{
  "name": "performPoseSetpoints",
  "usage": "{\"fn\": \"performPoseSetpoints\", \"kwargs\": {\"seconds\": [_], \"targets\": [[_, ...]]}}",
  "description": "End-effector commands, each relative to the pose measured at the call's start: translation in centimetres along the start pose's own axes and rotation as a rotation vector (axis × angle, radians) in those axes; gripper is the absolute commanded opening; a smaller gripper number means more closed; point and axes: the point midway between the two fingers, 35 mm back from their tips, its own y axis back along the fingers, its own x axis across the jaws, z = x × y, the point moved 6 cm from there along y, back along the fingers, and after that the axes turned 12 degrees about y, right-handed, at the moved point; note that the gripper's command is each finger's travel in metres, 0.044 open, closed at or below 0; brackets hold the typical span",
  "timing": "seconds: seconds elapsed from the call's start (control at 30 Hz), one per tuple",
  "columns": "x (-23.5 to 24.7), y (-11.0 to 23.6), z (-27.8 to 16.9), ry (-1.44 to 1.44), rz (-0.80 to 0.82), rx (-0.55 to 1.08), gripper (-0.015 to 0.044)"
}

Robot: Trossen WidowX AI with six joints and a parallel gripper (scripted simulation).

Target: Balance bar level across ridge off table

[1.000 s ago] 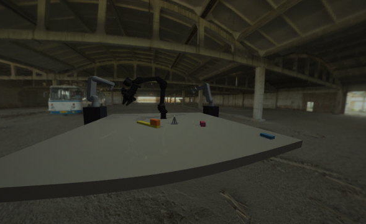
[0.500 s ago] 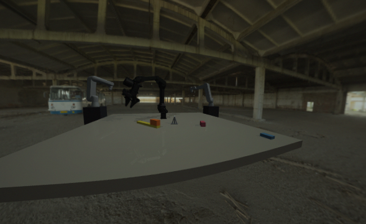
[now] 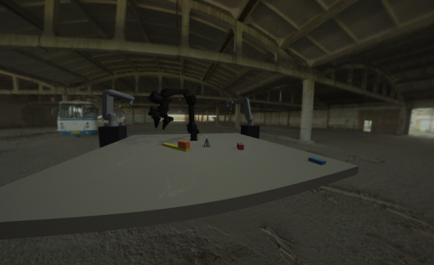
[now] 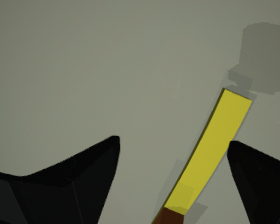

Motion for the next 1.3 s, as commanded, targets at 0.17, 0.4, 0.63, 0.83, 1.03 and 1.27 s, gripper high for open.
{"fn": "performPoseSetpoints", "kwargs": {"seconds": [0.17,0.4,0.63,0.83,1.03,1.27], "targets": [[1.4,0.0,-3.9,-0.120,-0.062,0.063,0.0315],[2.1,0.1,-7.2,-0.214,-0.132,0.092,0.0315],[2.4,0.2,-10.2,-0.296,-0.200,0.101,0.0315],[2.3,-0.9,-10.4,-0.299,-0.202,0.101,0.0315],[1.7,-4.9,-10.9,-0.299,-0.202,0.101,0.0315],[0.8,-8.0,-11.4,-0.299,-0.202,0.101,0.0315]]}}
